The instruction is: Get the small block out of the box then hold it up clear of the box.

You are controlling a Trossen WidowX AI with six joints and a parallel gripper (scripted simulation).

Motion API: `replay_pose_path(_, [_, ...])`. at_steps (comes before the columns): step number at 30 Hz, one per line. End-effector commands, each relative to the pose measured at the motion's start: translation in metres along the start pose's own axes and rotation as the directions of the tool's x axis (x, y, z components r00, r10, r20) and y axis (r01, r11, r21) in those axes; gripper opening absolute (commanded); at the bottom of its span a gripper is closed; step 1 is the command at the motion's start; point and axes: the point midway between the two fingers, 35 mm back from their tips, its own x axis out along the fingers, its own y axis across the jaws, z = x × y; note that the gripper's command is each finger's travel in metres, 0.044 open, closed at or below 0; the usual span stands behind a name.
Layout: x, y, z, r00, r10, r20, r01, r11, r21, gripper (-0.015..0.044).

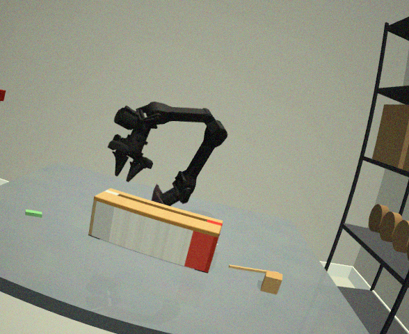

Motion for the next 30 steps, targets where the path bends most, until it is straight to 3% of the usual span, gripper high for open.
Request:
replay_pose_path(1, [0.001, -0.007, 0.012, 0.994, 0.038, -0.104, 0.061, 0.602, 0.796, 0.0285])
replay_pose_path(6, [0.000, -0.007, 0.014, 0.992, 0.045, -0.115, 0.082, 0.455, 0.887, 0.0285])
replay_pose_path(24, [0.000, -0.007, 0.014, 0.992, 0.045, -0.115, 0.082, 0.455, 0.887, 0.0285])
replay_pose_path(30, [0.061, -0.020, 0.019, 0.992, 0.046, -0.115, 0.082, 0.455, 0.887, 0.0285])
